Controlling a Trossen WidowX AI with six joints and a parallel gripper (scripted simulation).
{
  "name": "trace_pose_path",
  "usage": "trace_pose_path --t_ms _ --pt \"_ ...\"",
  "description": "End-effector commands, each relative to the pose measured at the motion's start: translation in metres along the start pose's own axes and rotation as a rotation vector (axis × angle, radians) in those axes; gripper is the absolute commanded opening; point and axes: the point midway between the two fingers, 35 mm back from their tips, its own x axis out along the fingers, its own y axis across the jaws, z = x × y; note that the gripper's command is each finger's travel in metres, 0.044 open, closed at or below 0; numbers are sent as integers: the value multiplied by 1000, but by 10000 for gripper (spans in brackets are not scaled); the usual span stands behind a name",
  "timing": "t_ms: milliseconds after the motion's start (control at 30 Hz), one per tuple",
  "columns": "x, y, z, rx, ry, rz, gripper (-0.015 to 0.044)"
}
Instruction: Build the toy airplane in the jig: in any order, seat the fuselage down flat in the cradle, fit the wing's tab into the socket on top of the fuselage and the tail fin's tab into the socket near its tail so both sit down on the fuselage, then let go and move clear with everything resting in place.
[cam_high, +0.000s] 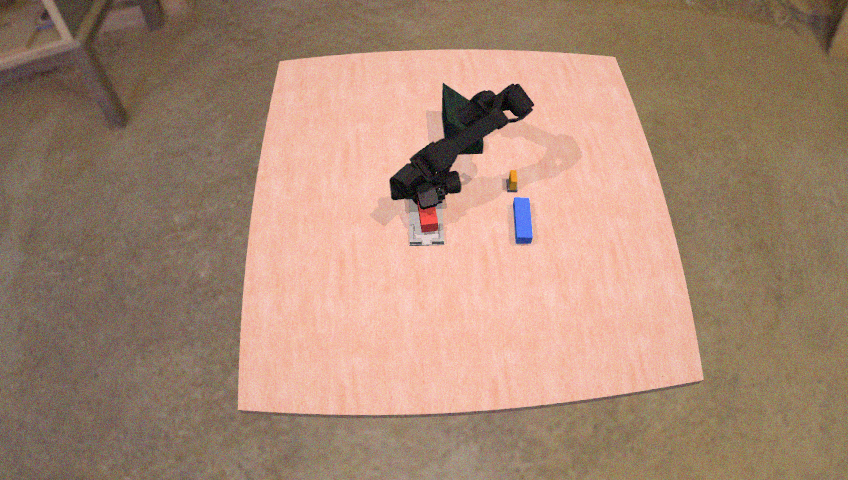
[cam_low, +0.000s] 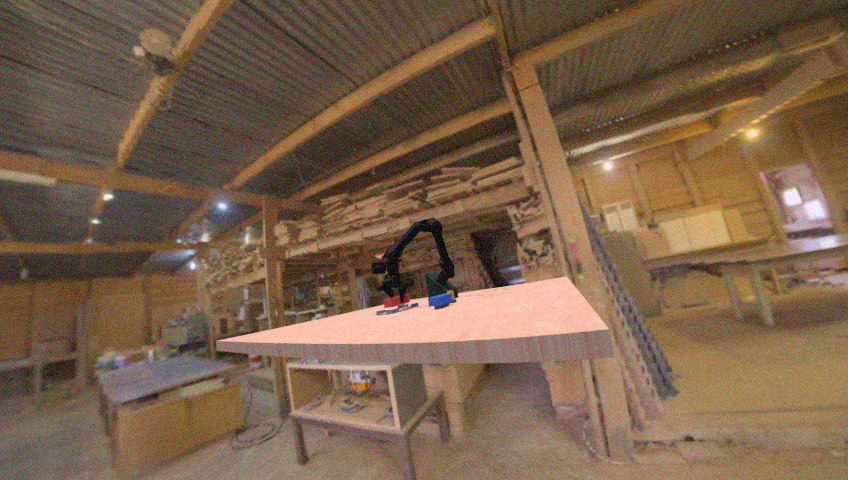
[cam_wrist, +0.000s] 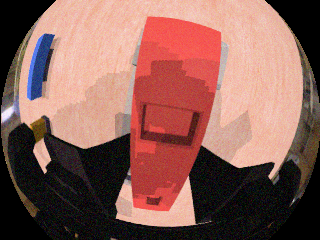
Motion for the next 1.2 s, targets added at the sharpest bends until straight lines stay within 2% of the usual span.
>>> trace_pose_path --t_ms 0,133,300,467,967,1167 --pt "7 1 -1 10 -1 4 197" --pt "7 1 -1 10 -1 4 197" --pt "5 1 -1 1 2 2 164" --pt "5 1 -1 1 2 2 32" --pt "5 1 -1 1 2 2 426" --pt "5 1 -1 1 2 2 440"
